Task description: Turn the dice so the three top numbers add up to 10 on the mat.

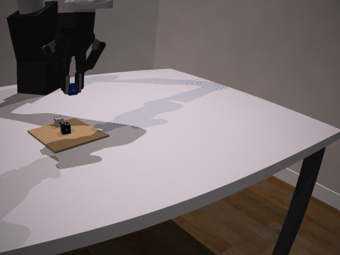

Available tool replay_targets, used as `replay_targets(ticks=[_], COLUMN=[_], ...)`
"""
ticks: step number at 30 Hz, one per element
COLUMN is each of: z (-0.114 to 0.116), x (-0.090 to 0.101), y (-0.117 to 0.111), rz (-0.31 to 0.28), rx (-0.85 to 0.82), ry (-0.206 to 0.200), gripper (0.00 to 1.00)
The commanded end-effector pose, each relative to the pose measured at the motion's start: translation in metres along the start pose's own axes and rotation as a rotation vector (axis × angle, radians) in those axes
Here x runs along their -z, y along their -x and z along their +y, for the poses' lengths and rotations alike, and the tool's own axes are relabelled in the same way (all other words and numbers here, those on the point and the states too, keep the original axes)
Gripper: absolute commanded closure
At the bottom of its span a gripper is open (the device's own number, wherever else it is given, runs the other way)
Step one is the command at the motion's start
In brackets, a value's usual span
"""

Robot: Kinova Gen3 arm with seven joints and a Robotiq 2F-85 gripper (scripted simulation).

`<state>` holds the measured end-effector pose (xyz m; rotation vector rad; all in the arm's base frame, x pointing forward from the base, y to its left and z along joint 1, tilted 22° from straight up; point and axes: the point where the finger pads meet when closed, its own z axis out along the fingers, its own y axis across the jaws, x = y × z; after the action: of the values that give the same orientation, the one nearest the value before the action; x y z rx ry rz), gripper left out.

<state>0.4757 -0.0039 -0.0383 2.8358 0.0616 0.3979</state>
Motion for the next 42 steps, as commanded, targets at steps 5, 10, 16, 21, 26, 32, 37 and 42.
replay_targets(ticks=[5, 10, 16, 21, 26, 32, 37, 42], z=[-0.002, -0.002, -0.002, -0.003, -0.003, -0.003, -0.003, -0.003], x=[-0.011, -0.025, -0.048, -0.072, -0.089, -0.094, -0.094, -0.094], y=[-0.002, -0.002, -0.003, -0.003, -0.003, -0.003, -0.003, -0.003], rz=[0.002, 0.002, 0.002, 0.002, 0.002, 0.002, 0.002, 0.002], rx=[0.012, 0.012, 0.012, 0.012, 0.012, 0.012, 0.012, 0.012], ry=[-0.007, -0.007, -0.007, -0.007, -0.007, -0.007, -0.007, -0.007], gripper=[0.85, 0.85, 0.85, 0.85, 0.85, 0.85, 0.85, 0.85])
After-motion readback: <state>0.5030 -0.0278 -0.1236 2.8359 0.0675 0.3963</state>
